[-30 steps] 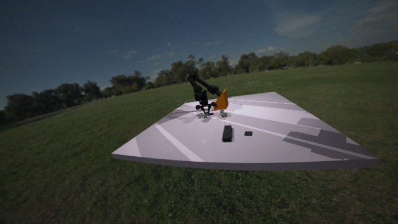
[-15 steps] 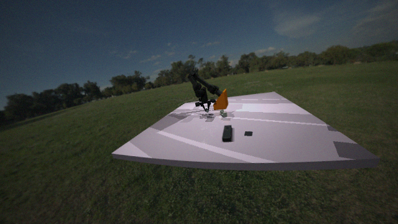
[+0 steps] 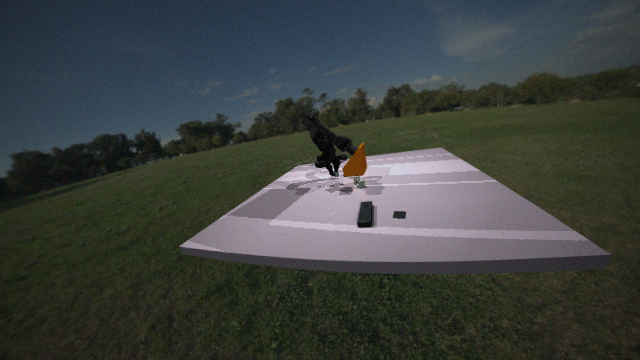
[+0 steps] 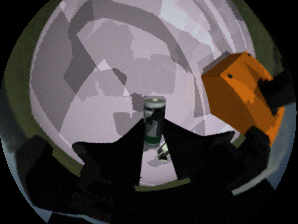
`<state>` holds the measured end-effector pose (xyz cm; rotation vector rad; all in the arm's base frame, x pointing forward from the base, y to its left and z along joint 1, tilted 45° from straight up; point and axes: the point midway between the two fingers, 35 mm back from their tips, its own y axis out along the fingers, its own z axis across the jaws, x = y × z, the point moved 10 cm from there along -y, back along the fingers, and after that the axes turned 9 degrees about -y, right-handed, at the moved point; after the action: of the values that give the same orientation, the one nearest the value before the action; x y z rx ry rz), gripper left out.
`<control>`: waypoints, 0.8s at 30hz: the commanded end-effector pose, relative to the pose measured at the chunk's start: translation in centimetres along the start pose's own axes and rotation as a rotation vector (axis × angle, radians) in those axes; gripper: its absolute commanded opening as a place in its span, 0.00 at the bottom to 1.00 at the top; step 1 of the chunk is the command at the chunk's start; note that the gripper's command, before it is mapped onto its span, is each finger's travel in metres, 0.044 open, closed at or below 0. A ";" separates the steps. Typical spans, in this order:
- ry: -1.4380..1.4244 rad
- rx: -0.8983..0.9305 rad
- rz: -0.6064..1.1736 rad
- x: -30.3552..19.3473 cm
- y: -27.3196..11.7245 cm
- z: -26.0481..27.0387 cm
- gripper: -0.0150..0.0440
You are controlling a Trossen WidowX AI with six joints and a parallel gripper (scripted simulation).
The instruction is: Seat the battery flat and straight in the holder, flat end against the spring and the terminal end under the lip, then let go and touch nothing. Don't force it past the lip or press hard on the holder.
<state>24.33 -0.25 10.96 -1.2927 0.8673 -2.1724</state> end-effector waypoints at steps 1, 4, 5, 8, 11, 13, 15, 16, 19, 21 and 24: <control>-0.255 -0.006 0.011 -1.4 -0.3 0.0 0.40; -0.440 -0.005 0.015 -2.3 -0.4 -0.1 0.40; -0.502 -0.005 0.016 -2.7 -0.5 -0.1 0.40; -0.688 -0.004 0.019 -3.6 -0.7 -0.3 0.40; -0.874 -0.002 0.022 -4.6 -0.8 -0.5 0.40; -0.998 -0.001 0.023 -5.2 -1.0 -0.6 0.40; -1.118 0.001 0.025 -5.9 -1.1 -0.8 0.40; -1.177 0.001 0.026 -6.2 -1.1 -0.8 0.40; -1.356 0.004 0.028 -7.1 -1.3 -1.1 0.40; -1.476 0.005 0.029 -7.7 -1.4 -1.3 0.40; -1.655 0.007 0.030 -8.7 -1.5 -1.7 0.40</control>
<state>26.48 6.11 6.95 -2.2166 0.2090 -0.6973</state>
